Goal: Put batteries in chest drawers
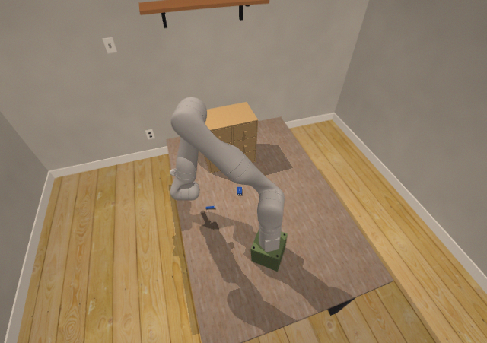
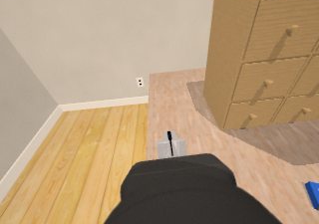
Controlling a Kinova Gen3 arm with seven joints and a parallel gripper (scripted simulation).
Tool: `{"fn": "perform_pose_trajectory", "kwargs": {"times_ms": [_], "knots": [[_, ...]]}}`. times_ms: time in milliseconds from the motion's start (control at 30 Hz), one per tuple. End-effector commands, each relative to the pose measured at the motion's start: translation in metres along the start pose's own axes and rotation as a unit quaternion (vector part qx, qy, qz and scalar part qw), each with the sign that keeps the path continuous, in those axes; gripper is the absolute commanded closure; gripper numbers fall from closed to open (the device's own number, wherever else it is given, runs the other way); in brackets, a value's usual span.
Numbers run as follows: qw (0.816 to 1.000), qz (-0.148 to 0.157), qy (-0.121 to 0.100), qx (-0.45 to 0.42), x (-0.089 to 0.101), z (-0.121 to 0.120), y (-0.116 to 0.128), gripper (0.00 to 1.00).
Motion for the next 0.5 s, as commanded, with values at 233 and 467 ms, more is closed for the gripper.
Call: {"fn": "perform_pose_trajectory", "kwargs": {"times_ms": [233,467], "knots": [[1.000,-0.023,0.002,-0.009,0.0078,-0.0036,-0.0133,1.00],[0.999,-0.045,0.007,-0.009,0.0115,-0.0043,-0.0172,1.00]]}}
Point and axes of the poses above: the point where the finger pads meet when closed, its own x axis back along the fingers, its own z axis across the jaws, y = z × x, the point moved 7 cm from there along x, back along the fingers, and after that the axes turned 13 degrees about -x, right-handed, at the moved point
